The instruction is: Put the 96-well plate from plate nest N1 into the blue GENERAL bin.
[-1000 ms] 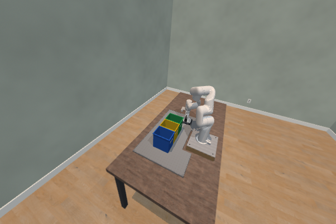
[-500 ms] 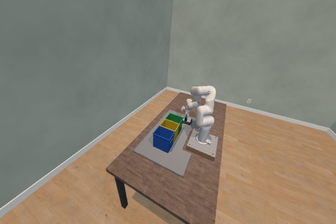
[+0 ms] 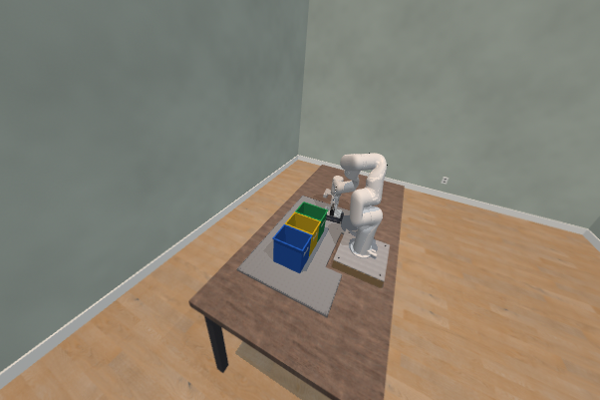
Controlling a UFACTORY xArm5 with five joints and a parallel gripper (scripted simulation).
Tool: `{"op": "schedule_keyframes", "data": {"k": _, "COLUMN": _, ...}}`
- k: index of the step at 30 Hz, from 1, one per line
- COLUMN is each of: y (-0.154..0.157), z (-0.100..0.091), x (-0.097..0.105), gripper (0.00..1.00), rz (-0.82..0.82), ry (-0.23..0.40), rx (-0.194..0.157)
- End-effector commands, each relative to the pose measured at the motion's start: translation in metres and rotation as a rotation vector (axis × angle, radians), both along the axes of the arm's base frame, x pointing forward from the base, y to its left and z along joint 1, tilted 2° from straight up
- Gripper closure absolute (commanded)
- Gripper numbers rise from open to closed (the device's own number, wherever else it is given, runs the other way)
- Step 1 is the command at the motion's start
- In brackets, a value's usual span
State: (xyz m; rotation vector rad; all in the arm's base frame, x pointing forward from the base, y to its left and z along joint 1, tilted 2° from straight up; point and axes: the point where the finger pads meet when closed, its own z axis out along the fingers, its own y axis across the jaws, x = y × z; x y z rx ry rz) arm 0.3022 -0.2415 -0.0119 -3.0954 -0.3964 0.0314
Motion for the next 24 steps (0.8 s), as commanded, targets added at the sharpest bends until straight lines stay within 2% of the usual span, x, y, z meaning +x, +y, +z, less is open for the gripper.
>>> {"op": "schedule_keyframes", "data": {"k": 1, "y": -0.001, "z": 0.004, "x": 0.002, "gripper": 1.0, "rz": 0.0, "ry": -0.004, "rx": -0.003}}
{"op": "schedule_keyframes", "data": {"k": 24, "y": -0.002, "z": 0.039, "x": 0.002, "gripper": 1.0, "rz": 0.0, "ry": -0.004, "rx": -0.003}}
